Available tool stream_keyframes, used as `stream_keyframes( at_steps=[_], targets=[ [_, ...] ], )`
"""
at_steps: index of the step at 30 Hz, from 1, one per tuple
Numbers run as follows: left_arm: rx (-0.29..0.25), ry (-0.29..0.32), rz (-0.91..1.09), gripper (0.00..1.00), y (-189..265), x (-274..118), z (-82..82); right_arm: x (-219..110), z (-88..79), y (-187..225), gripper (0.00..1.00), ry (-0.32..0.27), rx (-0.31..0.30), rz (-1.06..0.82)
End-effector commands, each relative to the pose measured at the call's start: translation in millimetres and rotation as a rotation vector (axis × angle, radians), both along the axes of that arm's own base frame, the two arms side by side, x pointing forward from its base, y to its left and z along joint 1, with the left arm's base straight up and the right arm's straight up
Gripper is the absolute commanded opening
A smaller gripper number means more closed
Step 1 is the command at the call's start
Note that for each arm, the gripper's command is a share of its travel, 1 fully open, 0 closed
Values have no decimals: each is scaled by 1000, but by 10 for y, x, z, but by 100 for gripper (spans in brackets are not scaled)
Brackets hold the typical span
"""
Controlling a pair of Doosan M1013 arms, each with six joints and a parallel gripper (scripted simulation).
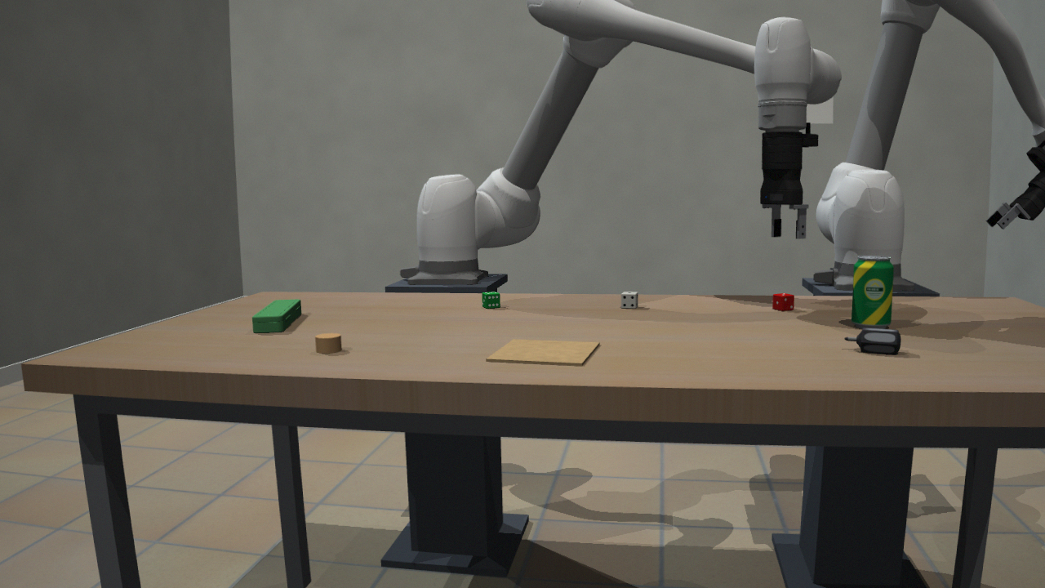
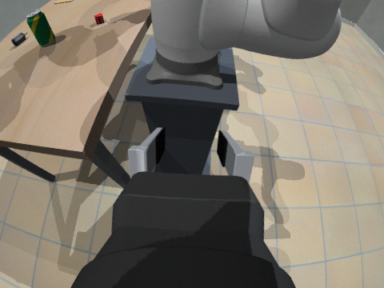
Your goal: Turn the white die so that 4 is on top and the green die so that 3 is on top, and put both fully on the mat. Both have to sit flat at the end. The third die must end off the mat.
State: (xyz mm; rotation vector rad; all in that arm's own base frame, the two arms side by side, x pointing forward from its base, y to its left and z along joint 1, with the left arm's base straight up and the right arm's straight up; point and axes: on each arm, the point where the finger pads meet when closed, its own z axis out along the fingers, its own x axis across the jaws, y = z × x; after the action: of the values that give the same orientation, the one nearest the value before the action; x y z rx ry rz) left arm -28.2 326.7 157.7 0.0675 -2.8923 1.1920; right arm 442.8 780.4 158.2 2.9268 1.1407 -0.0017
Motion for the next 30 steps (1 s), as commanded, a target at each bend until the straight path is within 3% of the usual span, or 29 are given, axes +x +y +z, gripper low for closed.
stream_keyframes(
  at_steps=[1,7,17,19,30],
  targets=[
    [-4,9,0,100,-35,-42,11,8,28,-39,100,-1,1,-17],
    [-4,9,0,100,-35,-42,11,47,48,-241,100,-1,1,-78],
    [-4,9,0,100,-35,-42,11,131,92,-1113,100,-1,1,-333],
    [-4,9,0,100,-35,-42,11,131,92,-1113,100,-1,1,-333],
    [-4,9,0,100,-35,-42,11,53,61,-2235,100,-1,0,-653]
  ],
)
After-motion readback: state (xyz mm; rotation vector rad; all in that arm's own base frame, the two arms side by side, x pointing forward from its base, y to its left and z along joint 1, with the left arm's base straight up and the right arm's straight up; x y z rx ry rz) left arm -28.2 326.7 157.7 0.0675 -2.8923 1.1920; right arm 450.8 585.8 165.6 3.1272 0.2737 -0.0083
